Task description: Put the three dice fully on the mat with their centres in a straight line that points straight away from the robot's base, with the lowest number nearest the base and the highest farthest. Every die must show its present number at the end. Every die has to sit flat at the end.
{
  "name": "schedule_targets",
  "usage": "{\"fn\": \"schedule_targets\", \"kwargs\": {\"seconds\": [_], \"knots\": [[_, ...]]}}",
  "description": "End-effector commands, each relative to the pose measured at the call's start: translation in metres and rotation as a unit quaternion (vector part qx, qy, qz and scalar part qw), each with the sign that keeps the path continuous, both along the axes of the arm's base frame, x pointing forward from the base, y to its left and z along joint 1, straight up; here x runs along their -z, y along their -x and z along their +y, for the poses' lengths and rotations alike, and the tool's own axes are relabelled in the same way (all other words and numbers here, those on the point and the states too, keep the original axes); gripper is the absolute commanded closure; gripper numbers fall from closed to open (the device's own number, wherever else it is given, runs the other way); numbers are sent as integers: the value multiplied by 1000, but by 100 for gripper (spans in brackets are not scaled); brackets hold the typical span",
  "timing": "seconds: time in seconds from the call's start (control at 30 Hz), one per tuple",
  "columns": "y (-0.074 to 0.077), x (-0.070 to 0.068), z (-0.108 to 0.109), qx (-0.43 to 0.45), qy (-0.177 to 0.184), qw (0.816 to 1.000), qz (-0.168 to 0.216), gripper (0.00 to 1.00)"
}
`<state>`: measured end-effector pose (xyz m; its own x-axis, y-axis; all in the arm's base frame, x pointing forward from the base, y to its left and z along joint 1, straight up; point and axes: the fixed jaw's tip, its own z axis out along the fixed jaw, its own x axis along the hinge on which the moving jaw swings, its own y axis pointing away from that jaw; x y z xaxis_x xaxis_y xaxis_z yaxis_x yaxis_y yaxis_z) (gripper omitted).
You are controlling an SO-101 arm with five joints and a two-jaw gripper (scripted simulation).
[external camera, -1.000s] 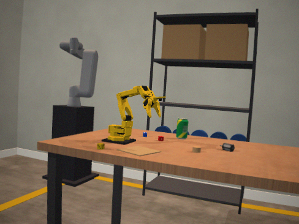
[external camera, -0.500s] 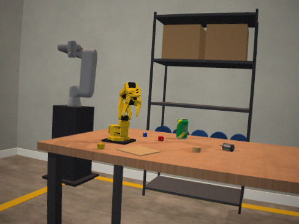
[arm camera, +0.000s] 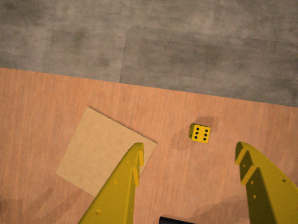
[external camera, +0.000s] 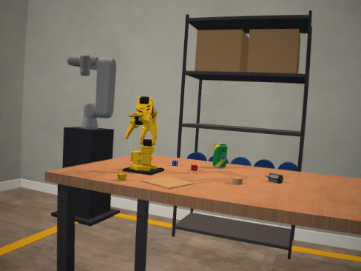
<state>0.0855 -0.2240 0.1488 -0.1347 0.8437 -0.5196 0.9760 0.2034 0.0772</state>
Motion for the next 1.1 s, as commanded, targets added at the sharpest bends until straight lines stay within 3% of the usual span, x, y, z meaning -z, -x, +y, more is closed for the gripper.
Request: {"fn": "schedule_targets", "kwargs": {"seconds": [0.0,0.2,0.47,0.9,1.07], "knots": [[16,0,-5,40,-13,999,1,69],[32,0,-9,77,-19,997,1,69],[41,0,-11,95,-23,995,1,69],[43,0,-11,101,-25,995,1,69],[43,9,-12,101,-45,994,6,69]]}}
